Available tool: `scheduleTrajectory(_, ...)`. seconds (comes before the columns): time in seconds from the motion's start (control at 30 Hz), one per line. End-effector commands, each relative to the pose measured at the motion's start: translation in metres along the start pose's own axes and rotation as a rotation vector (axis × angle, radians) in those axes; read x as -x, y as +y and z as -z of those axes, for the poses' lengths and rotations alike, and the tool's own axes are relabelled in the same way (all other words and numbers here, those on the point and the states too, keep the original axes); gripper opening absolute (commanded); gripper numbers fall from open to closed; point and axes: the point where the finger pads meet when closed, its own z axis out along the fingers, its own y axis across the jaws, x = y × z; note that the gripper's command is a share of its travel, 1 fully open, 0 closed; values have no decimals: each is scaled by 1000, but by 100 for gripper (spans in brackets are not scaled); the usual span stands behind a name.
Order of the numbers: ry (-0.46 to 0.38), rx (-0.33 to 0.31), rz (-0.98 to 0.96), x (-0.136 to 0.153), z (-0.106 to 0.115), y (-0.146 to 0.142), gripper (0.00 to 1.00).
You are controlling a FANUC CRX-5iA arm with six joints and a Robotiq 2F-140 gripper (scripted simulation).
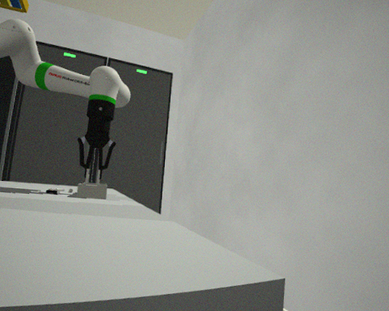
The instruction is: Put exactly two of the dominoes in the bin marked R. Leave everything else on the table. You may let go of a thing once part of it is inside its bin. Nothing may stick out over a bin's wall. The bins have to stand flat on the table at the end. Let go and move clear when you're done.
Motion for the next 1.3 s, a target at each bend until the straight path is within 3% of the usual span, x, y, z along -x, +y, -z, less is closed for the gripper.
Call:
scheduleTrajectory(0.0,0,0,0,0,0,0,19)
scheduleTrajectory(0.6,0,0,0,0,15,0,19)
scheduleTrajectory(1.0,0,0,0,0,38,0,19)
scheduleTrajectory(1.27,0,0,0,0,38,0,19)
